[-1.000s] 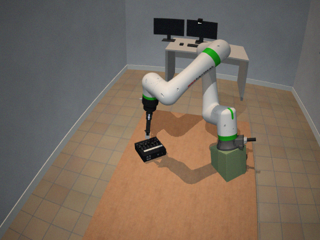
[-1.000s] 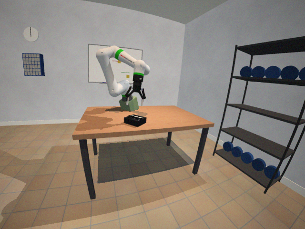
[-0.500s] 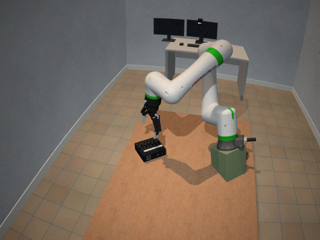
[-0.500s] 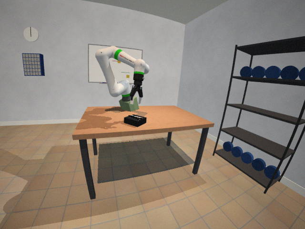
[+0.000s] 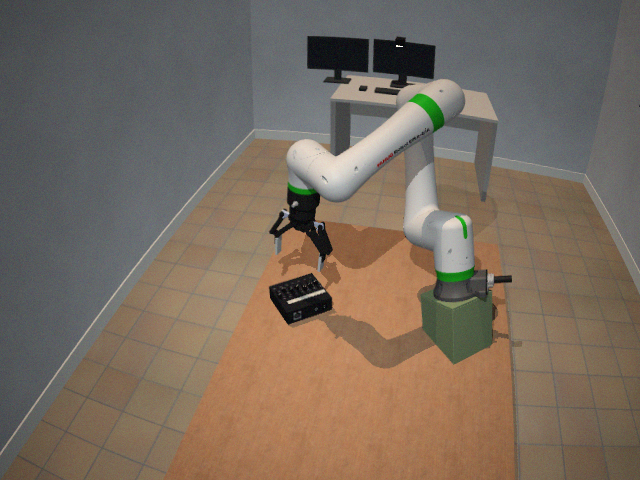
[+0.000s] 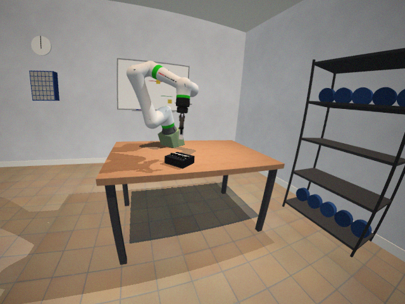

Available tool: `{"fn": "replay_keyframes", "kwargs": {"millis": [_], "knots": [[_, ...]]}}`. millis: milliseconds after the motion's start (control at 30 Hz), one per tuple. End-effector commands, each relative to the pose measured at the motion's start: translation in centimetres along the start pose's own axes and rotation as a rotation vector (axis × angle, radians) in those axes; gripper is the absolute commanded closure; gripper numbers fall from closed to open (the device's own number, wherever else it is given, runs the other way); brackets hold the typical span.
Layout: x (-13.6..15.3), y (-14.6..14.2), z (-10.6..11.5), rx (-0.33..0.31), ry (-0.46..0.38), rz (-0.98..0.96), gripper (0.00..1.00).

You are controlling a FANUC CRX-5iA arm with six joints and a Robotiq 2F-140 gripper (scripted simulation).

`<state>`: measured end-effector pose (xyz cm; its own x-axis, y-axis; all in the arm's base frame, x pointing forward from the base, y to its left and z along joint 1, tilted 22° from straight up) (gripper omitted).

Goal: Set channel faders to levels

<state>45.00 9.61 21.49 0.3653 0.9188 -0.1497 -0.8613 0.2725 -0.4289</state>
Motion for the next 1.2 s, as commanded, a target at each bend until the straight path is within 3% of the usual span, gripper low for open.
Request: {"fn": "replay_keyframes", "kwargs": {"millis": [0, 133, 300, 800, 867, 900, 1167], "knots": [[-0.3, -0.7, -0.5, 0.097, 0.005, 0.057, 0.0], [-0.9, -0.9, -1.2, 0.095, 0.017, -0.202, 0.0], [-1.4, -1.0, -1.9, 0.088, 0.017, -0.247, 0.0], [-4.9, -1.9, -5.8, 0.118, 0.045, -0.949, 0.0], [-4.9, -1.9, -5.8, 0.118, 0.045, -0.949, 0.0], [-5.0, -2.0, -5.9, 0.122, 0.051, -1.077, 0.0], [-5.6, -2.1, -6.5, 0.131, 0.067, -1.402, 0.0]]}}
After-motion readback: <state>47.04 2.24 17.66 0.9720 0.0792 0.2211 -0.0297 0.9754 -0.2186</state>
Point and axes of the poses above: the point where the finger pads meet when closed, its own z axis back along the fingers, its own y axis across the jaws, x = y × z, the point moved 6 cm from there along z, back along the fingers, and after that the axes turned 14 degrees about -z, right-handed, at the moved point
